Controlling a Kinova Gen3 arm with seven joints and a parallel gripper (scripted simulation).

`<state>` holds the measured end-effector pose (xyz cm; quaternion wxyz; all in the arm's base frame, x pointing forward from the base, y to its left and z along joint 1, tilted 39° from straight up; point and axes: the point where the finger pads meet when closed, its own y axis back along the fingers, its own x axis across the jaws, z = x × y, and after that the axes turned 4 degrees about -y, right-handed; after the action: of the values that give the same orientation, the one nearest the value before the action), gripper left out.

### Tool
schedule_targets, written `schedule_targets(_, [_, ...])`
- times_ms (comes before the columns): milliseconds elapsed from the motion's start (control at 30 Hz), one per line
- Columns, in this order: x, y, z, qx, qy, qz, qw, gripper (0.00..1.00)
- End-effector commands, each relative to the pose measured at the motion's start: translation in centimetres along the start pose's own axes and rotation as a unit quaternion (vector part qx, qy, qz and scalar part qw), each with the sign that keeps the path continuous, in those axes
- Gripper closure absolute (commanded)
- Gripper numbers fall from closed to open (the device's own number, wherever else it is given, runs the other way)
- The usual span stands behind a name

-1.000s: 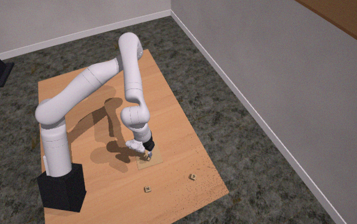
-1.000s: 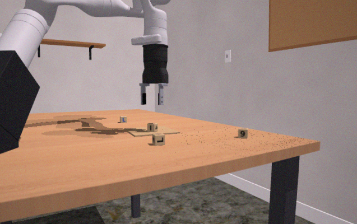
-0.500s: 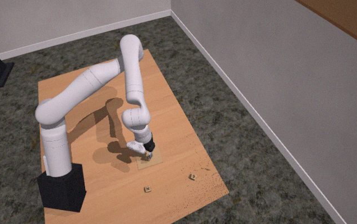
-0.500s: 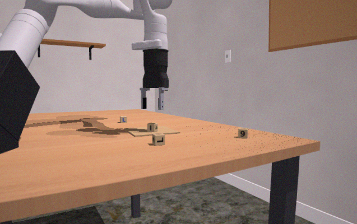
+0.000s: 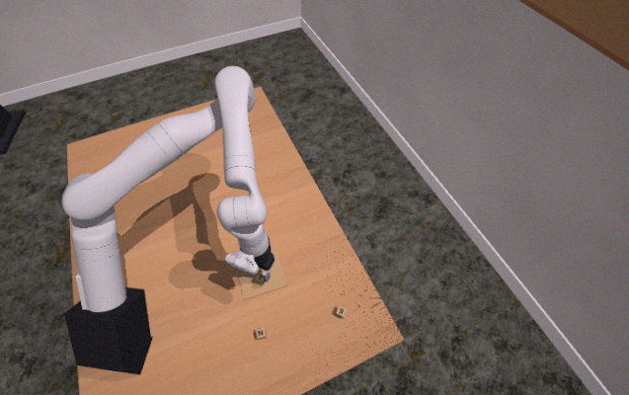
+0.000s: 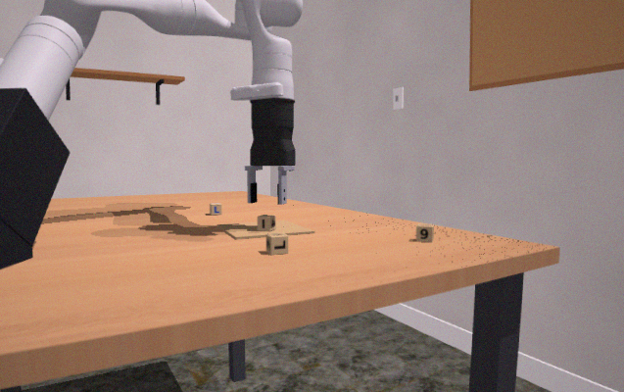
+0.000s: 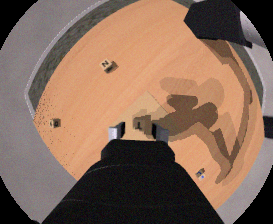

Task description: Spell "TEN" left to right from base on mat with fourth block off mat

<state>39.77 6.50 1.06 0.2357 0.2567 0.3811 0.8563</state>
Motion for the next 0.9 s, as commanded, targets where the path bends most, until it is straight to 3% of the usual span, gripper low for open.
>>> schedule_targets(0, [0.1, -0.1, -0.1, 0.002, 0.0, 0.001, 1.0, 0.0])
schedule_targets(867, [0.0, -1.4, -0.1, 0.002, 0.0, 0.001, 1.0, 0.0])
